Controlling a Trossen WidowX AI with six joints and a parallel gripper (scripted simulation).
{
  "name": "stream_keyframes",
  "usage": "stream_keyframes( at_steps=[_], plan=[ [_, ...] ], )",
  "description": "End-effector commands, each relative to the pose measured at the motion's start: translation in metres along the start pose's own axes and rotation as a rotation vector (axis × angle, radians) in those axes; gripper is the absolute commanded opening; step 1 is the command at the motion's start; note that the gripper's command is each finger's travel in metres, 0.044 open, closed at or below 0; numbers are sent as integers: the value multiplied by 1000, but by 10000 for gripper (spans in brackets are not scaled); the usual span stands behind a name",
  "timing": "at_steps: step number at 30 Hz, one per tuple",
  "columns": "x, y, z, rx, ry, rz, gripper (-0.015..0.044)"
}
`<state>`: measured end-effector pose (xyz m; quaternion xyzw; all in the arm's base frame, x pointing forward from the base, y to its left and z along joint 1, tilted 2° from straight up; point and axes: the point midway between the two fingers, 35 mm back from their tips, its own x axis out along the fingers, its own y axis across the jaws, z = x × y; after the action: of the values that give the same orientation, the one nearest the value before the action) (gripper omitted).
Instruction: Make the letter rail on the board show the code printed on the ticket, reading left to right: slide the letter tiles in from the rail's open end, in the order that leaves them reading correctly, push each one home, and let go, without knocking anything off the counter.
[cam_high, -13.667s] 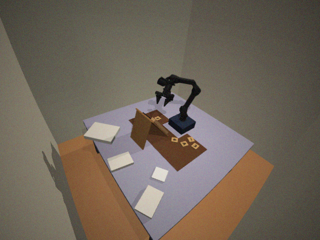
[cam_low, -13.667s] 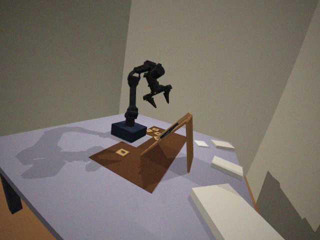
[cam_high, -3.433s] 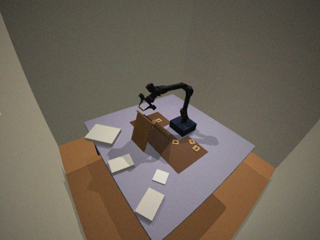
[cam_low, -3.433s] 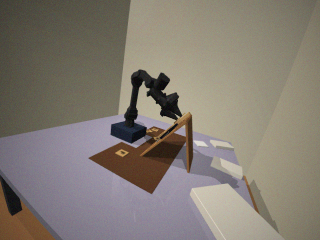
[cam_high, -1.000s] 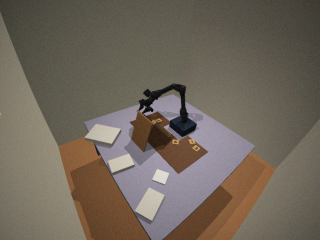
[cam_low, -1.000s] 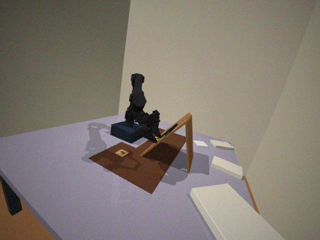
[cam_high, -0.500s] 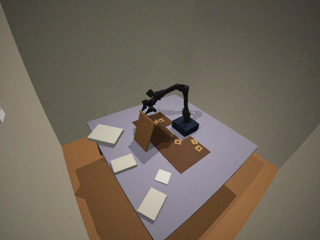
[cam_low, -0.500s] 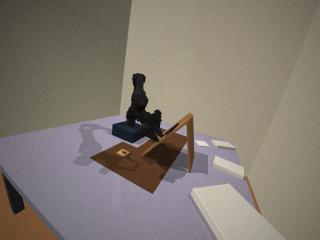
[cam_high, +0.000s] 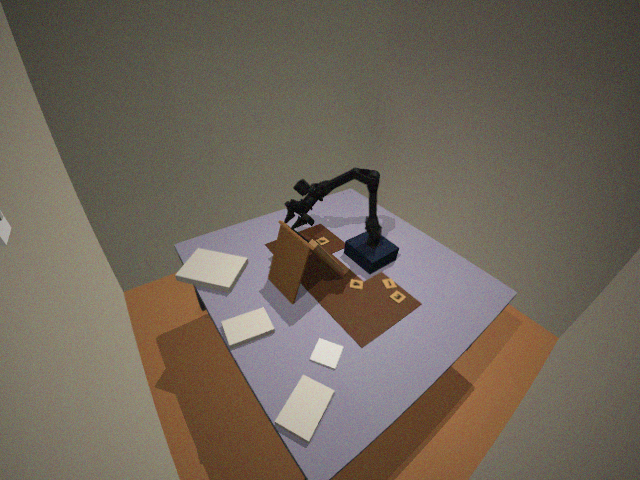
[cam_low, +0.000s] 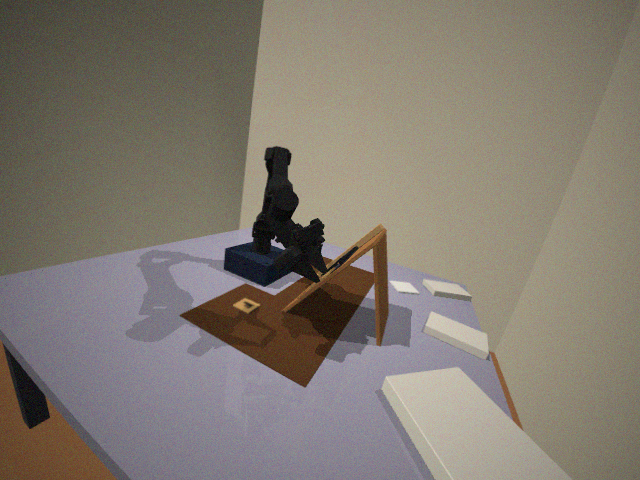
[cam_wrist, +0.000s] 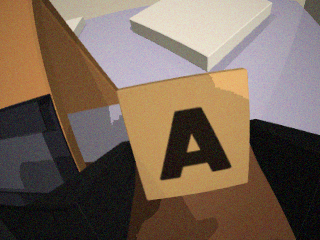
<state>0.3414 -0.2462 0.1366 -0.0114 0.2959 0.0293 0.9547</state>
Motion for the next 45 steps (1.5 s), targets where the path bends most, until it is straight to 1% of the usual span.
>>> stream_keyframes(
  at_steps=[1, 45],
  plan=[
    [-1, 2, 0, 2, 0, -4, 0],
    [0, 24, 0, 3, 0, -3, 0]
  ],
)
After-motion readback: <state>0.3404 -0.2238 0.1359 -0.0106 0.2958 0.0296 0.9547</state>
